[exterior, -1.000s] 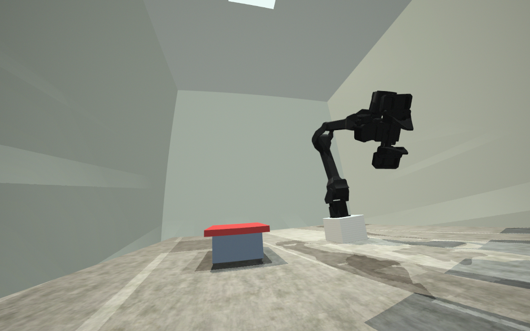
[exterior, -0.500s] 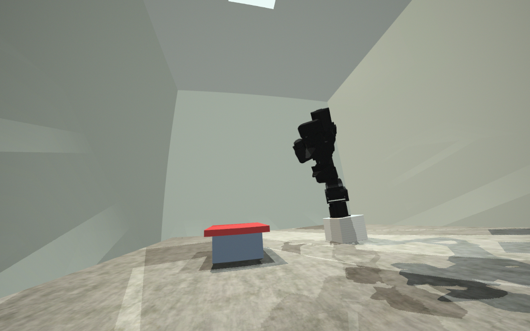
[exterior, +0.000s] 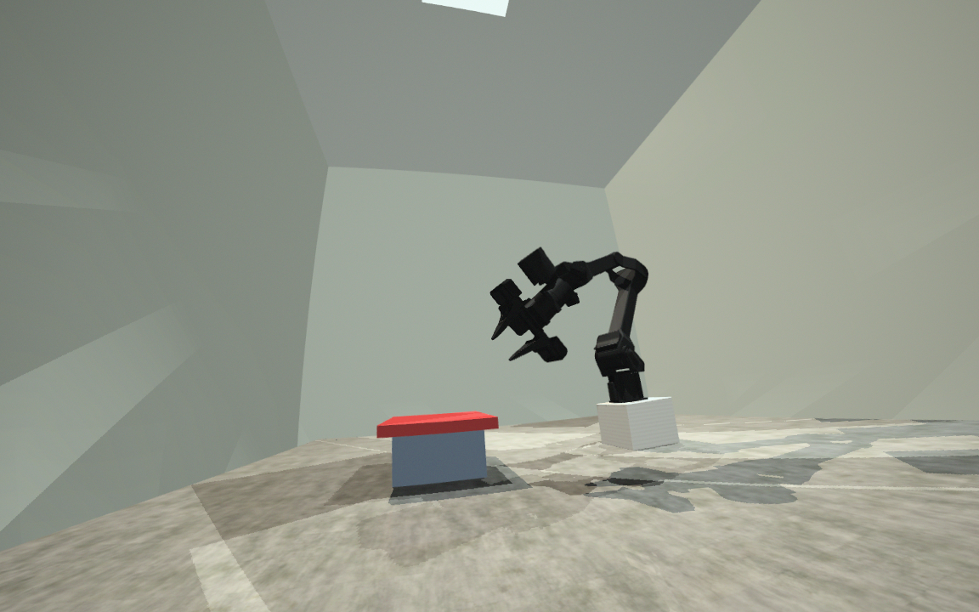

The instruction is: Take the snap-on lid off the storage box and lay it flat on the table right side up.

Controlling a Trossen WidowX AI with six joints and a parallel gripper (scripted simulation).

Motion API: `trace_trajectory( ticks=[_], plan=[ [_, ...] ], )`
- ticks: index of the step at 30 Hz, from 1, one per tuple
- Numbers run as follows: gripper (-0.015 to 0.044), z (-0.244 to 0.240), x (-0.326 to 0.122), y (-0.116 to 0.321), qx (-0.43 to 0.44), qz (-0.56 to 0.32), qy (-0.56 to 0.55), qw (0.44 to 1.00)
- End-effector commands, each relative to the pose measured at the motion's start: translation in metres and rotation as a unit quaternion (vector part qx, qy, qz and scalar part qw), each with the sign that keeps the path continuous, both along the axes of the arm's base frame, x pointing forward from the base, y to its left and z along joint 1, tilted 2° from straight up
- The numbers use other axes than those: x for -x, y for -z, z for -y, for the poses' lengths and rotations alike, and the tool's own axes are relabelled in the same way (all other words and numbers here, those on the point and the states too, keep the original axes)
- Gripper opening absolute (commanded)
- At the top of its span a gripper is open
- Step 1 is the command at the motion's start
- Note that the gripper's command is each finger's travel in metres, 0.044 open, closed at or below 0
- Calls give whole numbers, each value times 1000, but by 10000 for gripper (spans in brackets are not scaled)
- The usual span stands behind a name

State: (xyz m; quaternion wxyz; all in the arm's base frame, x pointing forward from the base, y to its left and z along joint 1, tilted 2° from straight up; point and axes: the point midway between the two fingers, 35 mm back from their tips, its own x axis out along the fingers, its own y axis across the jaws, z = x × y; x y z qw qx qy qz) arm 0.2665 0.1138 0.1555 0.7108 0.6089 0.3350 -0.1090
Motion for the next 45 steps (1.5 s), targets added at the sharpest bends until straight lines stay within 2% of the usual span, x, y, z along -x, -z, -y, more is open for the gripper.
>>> trace_trajectory(
  ticks=[1, 6, 17, 22, 24, 45],
  plan=[
    [235, 41, -1, 7, -8, -2, 55, 998],
    [235, 77, 1, 14, -16, -1, 109, 994],
    [235, 79, 1, 16, -16, -1, 111, 994],
    [235, 79, -3, 74, -16, -1, 111, 994],
    [235, 79, -2, 82, -16, -1, 111, 994],
    [235, 76, -22, 93, -16, -1, 111, 994]
  ],
)
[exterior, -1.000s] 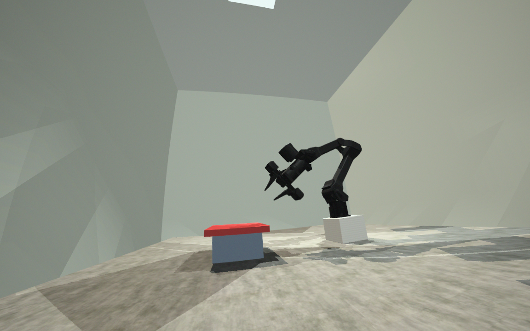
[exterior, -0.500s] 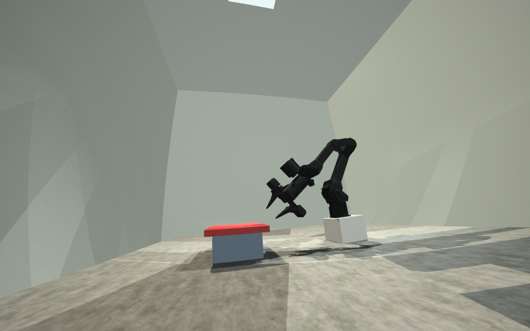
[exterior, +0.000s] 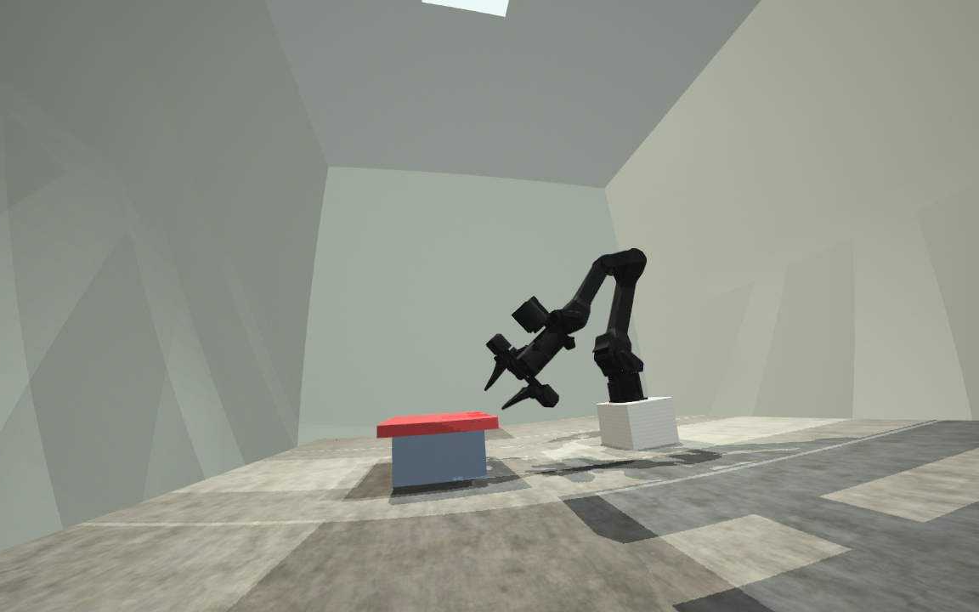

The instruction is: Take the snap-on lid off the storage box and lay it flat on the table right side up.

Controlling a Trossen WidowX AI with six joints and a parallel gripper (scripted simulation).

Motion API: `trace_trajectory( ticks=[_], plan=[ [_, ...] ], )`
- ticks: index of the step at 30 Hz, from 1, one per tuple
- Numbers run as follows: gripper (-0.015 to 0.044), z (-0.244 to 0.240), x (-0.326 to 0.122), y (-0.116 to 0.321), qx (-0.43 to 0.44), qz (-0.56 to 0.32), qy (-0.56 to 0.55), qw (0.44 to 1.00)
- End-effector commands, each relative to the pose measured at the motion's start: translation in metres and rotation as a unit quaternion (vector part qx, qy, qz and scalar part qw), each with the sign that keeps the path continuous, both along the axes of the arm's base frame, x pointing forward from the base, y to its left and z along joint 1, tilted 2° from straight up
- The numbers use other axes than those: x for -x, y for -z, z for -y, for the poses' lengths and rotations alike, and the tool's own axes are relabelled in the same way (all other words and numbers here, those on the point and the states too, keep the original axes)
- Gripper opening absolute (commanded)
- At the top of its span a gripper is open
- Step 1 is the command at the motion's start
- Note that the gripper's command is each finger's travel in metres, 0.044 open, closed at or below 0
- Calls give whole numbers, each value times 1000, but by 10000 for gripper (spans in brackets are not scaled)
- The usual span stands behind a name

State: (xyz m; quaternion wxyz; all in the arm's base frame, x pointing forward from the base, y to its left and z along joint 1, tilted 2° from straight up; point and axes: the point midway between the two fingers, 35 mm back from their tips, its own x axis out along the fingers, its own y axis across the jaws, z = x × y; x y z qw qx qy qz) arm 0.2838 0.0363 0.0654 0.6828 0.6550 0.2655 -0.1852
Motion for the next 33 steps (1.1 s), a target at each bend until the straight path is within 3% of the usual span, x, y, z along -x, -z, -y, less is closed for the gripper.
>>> trace_trajectory(
  ticks=[1, 32, 33],
  plan=[
    [235, -1, -6, 3, 1, 0, -4, 1000],
    [235, -6, -40, 35, 0, 2, -4, 1000],
    [209, -6, -40, 35, 0, 2, -4, 1000]
  ],
)
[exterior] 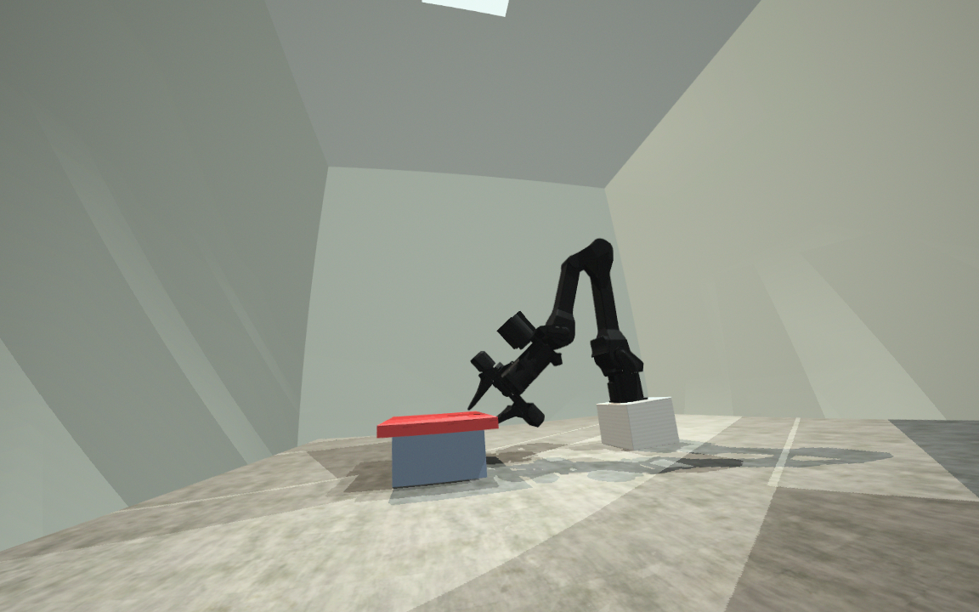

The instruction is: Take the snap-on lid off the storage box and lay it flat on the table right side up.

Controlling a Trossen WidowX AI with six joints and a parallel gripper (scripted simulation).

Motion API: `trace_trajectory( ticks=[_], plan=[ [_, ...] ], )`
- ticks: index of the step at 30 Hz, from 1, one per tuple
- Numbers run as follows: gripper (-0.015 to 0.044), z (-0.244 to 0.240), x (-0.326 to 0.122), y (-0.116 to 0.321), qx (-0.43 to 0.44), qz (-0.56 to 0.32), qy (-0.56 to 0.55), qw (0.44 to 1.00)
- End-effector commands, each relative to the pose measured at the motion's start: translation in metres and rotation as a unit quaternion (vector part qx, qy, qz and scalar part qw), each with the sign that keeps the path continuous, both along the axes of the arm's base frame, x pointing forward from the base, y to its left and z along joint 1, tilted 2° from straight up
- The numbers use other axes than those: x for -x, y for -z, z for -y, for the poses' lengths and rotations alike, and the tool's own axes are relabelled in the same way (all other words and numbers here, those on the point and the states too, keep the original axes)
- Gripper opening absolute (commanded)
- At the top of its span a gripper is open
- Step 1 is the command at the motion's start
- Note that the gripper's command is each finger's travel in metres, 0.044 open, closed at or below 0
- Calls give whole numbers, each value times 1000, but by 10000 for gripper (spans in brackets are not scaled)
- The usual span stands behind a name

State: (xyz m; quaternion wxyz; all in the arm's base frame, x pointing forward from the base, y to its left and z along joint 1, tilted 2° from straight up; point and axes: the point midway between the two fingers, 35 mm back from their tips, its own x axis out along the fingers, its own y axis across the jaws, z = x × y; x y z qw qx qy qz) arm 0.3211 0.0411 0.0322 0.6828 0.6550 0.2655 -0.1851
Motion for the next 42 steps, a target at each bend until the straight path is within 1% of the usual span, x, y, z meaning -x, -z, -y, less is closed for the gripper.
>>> trace_trajectory(
  ticks=[1, 12, 16, 42],
  plan=[
    [183, -1, -3, 2, 0, 2, -4, 1000],
    [109, -1, -3, 2, 0, 2, -4, 1000],
    [4, -1, -3, 2, 0, 2, -4, 1000],
    [0, 0, 0, -2, 0, 0, 0, 1000]
  ],
)
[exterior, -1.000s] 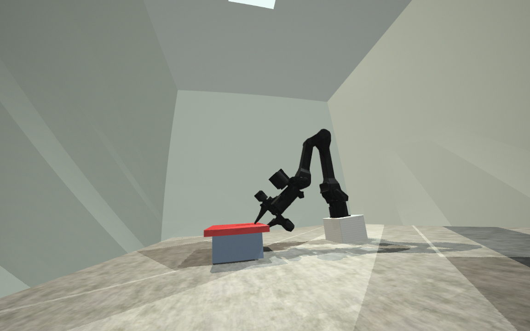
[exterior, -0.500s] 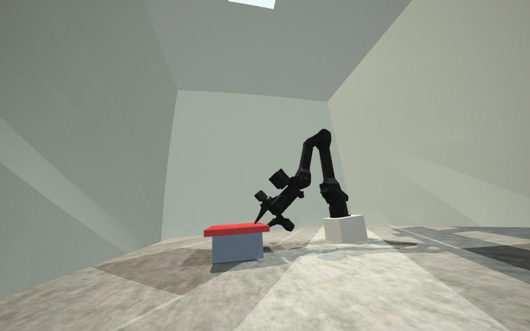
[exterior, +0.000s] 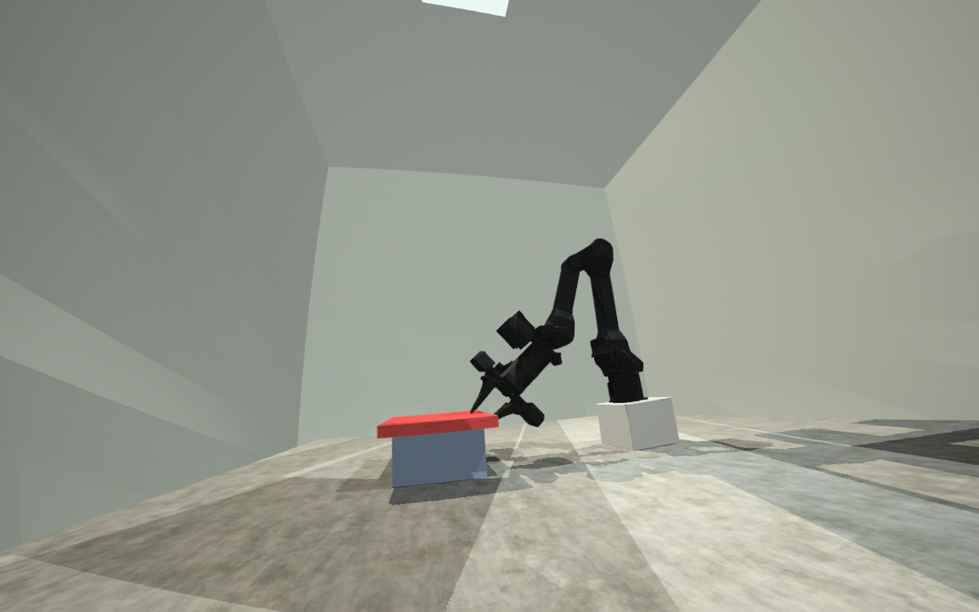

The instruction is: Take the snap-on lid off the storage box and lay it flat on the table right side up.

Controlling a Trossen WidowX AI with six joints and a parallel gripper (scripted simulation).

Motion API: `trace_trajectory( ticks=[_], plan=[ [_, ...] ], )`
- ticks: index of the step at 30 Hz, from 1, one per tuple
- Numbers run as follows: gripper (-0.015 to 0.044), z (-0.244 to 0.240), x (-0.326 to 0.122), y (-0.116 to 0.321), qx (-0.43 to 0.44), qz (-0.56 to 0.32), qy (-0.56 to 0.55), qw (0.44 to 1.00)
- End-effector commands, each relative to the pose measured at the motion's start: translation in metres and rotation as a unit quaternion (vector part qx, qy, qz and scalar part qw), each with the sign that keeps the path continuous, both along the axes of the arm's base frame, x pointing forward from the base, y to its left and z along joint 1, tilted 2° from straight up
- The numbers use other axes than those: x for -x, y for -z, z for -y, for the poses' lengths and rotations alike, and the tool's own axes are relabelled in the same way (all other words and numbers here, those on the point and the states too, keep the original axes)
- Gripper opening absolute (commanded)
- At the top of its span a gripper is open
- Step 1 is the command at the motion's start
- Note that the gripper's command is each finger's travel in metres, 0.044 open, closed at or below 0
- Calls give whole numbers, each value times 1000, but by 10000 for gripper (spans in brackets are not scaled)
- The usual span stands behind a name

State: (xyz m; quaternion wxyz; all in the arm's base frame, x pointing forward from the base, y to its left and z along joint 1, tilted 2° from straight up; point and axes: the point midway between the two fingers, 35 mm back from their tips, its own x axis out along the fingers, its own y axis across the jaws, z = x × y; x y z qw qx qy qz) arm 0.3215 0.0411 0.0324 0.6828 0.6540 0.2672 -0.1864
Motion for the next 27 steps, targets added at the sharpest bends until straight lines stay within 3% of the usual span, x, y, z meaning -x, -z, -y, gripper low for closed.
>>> trace_trajectory(
  ticks=[1, 27],
  plan=[
    [0, 0, 0, -2, 0, 2, 0, 1000],
    [0, 0, 1, -8, 0, 2, 0, 1000]
  ],
)
